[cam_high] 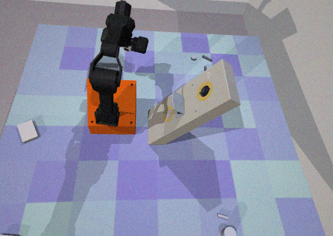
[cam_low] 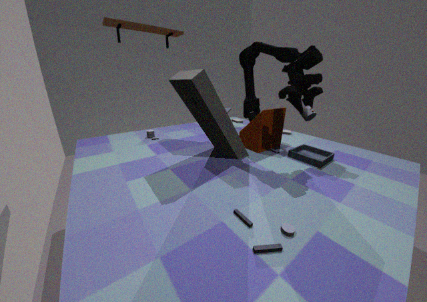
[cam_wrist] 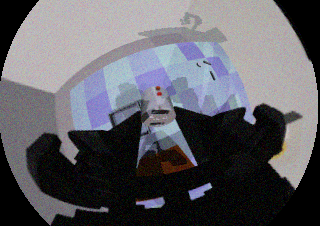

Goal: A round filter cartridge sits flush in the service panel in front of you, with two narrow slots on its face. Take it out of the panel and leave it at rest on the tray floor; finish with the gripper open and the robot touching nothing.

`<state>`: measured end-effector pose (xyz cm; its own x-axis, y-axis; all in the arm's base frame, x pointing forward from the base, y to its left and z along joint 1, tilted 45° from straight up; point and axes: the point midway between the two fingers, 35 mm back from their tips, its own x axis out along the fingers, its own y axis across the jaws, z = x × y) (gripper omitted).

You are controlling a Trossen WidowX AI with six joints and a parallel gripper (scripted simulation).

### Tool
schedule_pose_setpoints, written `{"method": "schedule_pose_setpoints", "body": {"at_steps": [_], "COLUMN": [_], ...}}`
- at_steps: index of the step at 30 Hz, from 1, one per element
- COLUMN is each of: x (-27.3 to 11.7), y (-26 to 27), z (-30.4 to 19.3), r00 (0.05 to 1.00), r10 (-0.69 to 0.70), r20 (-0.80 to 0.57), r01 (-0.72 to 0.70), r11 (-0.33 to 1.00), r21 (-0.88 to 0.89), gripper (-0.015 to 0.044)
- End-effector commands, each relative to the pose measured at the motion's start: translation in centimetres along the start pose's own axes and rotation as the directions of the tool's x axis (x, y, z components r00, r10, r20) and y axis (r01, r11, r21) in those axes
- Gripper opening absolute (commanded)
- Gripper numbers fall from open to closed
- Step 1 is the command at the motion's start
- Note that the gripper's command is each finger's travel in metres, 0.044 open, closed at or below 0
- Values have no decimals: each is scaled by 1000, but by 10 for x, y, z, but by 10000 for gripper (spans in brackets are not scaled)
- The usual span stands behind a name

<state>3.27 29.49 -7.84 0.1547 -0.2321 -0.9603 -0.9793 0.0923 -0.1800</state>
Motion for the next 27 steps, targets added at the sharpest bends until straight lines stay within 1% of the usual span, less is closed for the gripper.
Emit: {"method": "schedule_pose_setpoints", "body": {"at_steps": [1, 9, 17, 23, 27], "x": [16, 48, 74, 77, 93], "y": [28, 76, 113, 115, 117], "z": [-8, -38, -78, -82, -89], "r00": [999, 990, 973, 971, 971], "r10": [47, 140, 226, 232, 232], "r20": [8, -7, -51, -55, -55], "r01": [-46, -138, -228, -234, -234], "r11": [996, 961, 892, 884, 884], "r21": [-82, -241, -391, -404, -404], "gripper": [0, 0, 0, 0, 0]}}
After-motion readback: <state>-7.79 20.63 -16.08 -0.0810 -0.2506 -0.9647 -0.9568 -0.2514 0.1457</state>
